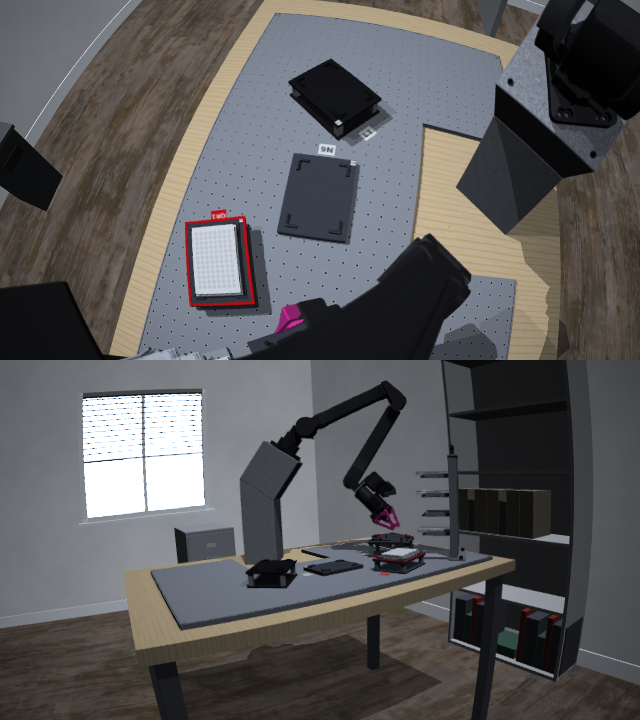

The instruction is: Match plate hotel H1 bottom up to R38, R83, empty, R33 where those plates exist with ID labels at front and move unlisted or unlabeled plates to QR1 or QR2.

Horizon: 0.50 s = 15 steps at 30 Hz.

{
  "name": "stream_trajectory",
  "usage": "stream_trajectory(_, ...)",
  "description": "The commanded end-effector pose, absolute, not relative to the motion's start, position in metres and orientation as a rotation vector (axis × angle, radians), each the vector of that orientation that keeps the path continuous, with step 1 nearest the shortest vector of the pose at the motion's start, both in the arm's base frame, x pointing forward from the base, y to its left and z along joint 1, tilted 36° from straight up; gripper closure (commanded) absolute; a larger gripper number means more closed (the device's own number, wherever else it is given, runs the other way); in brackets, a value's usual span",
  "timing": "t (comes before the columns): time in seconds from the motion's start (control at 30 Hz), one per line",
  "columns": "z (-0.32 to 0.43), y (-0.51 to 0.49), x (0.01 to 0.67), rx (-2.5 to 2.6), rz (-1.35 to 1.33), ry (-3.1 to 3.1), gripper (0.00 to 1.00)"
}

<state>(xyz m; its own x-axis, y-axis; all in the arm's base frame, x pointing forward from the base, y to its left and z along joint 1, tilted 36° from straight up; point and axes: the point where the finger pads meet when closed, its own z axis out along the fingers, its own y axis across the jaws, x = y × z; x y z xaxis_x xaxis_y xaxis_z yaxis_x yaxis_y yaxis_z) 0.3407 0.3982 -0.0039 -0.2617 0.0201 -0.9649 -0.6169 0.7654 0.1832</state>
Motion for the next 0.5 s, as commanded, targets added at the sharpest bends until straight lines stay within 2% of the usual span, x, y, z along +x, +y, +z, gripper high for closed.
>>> stream_trajectory(0.0,0.011,0.395,0.327,-0.457,0.684,1.721,0.00)
stream_trajectory(0.47,0.013,0.381,0.312,-0.458,0.683,1.724,0.00)
